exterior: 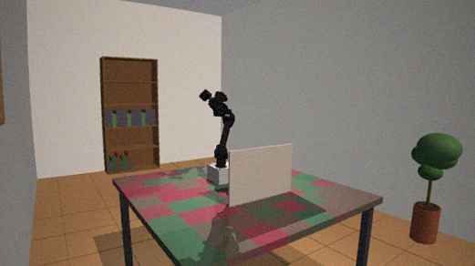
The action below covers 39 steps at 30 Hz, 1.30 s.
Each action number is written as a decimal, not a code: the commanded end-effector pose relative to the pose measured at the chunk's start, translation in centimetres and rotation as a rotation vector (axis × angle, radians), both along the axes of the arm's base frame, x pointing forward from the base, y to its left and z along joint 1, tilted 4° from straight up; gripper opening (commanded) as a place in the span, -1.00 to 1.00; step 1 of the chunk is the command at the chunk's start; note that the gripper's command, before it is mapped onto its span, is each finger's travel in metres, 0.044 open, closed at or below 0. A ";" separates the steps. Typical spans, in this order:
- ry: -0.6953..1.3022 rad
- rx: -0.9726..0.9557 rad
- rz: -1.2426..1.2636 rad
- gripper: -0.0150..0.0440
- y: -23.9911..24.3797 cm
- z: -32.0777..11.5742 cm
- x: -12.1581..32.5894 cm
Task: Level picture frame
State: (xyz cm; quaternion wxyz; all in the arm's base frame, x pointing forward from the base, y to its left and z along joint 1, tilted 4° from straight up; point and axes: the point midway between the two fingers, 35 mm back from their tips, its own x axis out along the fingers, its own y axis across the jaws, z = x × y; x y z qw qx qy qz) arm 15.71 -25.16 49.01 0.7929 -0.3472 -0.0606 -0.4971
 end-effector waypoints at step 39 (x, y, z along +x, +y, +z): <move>-1.343 2.234 0.978 0.39 20.6 -23.1 7.0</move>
